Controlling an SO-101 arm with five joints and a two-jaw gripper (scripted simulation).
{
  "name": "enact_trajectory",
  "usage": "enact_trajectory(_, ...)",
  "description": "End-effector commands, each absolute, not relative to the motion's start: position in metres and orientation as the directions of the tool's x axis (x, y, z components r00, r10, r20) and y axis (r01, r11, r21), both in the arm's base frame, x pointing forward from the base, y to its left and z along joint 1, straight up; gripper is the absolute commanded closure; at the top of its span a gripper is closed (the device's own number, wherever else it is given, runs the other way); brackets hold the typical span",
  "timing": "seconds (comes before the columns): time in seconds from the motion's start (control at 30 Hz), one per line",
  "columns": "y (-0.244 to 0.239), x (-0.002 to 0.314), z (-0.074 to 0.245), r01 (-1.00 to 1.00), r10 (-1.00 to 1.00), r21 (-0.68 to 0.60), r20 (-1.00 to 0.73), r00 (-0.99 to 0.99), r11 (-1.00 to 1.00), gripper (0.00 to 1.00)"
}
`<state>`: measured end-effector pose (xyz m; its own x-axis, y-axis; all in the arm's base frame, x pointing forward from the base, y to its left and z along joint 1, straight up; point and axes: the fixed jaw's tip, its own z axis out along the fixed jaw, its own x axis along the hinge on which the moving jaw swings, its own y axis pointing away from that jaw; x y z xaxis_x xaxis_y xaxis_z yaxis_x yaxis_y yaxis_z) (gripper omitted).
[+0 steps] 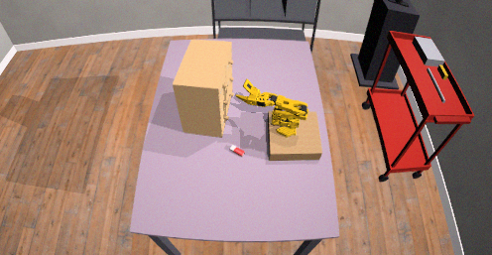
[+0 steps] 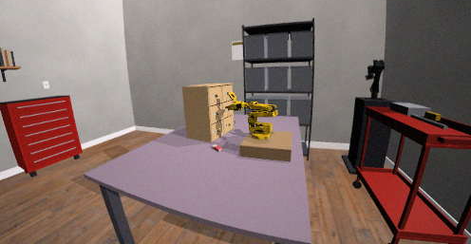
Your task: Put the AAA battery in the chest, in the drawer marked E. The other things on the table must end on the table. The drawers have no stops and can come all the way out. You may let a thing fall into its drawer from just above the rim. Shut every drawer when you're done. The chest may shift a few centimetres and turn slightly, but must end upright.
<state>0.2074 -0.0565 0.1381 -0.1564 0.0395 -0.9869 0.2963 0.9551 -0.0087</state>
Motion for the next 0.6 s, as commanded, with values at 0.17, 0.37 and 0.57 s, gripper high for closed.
enact_trajectory(0.17,-0.021,0.201,0.144,0.140,0.021,-0.008,-0.979,-0.203,0.990,0.50)
enact_trajectory(0.37,-0.002,0.195,0.145,0.047,0.002,-0.010,-0.973,-0.230,0.999,0.50)
enact_trajectory(0.57,-0.002,0.195,0.145,0.047,0.002,-0.010,-0.973,-0.230,0.999,0.50)
